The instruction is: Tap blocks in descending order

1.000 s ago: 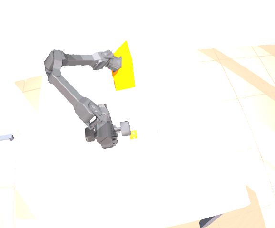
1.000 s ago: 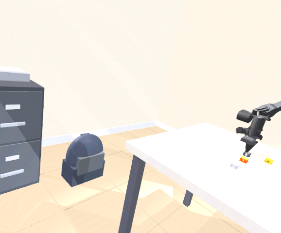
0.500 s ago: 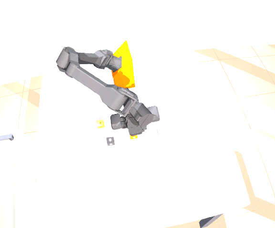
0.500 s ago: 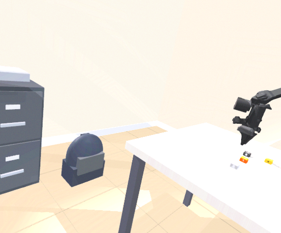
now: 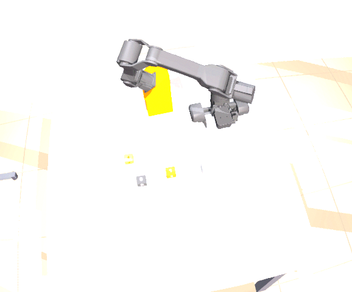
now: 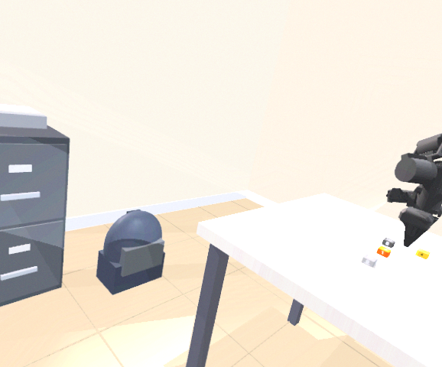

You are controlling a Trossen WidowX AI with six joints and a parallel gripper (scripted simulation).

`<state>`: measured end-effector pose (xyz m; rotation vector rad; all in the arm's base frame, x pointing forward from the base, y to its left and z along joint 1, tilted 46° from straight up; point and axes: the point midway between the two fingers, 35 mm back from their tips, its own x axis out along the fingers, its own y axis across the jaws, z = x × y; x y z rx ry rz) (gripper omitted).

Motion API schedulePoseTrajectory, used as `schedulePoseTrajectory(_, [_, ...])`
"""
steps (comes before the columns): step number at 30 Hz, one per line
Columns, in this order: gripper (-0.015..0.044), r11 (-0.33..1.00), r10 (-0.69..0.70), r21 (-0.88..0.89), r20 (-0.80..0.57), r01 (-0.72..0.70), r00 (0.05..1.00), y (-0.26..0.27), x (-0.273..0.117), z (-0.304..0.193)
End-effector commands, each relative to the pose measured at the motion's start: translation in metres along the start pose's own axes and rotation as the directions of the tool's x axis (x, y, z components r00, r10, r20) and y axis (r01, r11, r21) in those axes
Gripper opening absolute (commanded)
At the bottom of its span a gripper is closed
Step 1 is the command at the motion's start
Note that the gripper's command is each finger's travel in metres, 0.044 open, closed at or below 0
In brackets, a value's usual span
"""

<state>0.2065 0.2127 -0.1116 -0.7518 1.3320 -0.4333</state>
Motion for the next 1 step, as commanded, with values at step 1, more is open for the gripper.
schedulePoseTrajectory(1, [0.04,1.0,-0.001,0.018,-0.012,0.001,1.0,-0.0003,0.0018,0.0016])
